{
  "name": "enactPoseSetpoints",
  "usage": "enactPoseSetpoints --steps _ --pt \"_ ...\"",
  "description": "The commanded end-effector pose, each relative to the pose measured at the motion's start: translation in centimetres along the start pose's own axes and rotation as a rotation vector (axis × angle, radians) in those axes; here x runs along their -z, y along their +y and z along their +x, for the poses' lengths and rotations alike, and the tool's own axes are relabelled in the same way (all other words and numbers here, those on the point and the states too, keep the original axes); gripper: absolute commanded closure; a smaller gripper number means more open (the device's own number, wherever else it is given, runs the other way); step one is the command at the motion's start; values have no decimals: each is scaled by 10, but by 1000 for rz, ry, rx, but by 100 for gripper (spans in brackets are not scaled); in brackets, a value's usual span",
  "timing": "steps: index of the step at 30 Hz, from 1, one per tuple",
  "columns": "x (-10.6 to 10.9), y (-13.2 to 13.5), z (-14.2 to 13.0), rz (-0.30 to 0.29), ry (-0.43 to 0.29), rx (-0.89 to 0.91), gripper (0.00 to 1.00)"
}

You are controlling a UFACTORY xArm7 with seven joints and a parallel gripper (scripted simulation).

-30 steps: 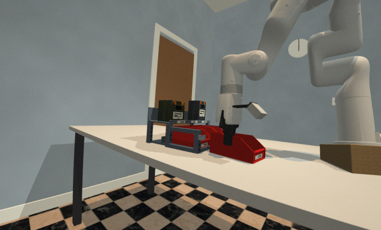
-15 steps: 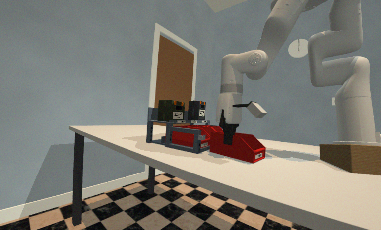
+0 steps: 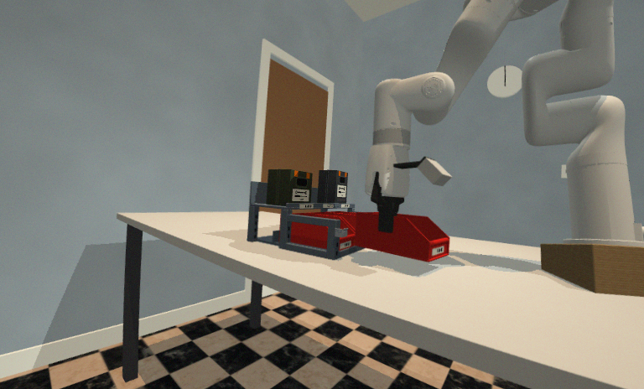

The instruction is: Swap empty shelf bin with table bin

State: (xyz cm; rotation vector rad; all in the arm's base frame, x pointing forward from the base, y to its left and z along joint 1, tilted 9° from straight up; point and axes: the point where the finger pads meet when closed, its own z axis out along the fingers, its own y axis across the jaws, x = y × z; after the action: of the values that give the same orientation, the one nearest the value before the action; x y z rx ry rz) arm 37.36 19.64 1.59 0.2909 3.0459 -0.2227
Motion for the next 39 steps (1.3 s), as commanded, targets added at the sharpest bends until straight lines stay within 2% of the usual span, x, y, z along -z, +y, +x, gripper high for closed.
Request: enactPoseSetpoints --steps 1,17,39 --pt "12 1 -1 -1 -3 0 100" --pt "51 1 -1 -1 -3 0 100" --pt "60 1 -1 -1 -3 0 100"
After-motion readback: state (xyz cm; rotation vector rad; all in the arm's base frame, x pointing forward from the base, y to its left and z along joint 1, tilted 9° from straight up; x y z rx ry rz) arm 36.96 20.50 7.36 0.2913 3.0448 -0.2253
